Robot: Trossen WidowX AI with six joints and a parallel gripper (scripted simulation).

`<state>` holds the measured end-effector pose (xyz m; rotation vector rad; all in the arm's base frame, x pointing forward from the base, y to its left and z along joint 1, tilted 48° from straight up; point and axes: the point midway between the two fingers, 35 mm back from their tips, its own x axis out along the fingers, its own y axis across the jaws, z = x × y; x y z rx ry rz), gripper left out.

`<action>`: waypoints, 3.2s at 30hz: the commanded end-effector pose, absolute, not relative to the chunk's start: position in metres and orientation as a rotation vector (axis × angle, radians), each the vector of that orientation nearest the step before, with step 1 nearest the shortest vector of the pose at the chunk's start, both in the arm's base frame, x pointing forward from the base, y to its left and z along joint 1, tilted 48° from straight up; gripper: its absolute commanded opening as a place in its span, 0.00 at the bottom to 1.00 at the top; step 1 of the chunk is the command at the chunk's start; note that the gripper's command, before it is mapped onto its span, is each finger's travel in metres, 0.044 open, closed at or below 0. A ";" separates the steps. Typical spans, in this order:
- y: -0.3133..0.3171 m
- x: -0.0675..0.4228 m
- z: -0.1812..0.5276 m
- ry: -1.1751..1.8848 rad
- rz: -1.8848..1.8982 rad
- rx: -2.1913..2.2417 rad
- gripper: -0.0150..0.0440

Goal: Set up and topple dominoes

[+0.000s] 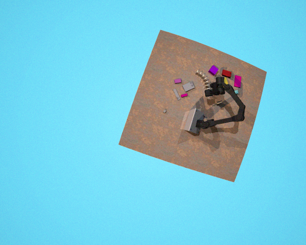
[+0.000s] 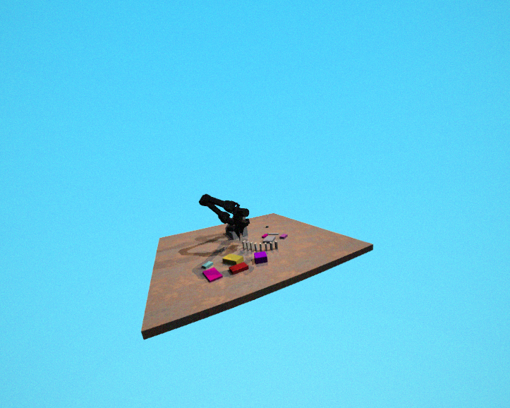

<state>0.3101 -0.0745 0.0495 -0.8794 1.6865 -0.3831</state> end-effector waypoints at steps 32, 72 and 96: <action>-0.113 0.296 0.017 1.695 -0.395 -0.895 1.00; -0.195 0.269 0.136 0.992 -1.334 0.156 1.00; -0.226 0.262 0.108 0.988 -1.337 0.150 1.00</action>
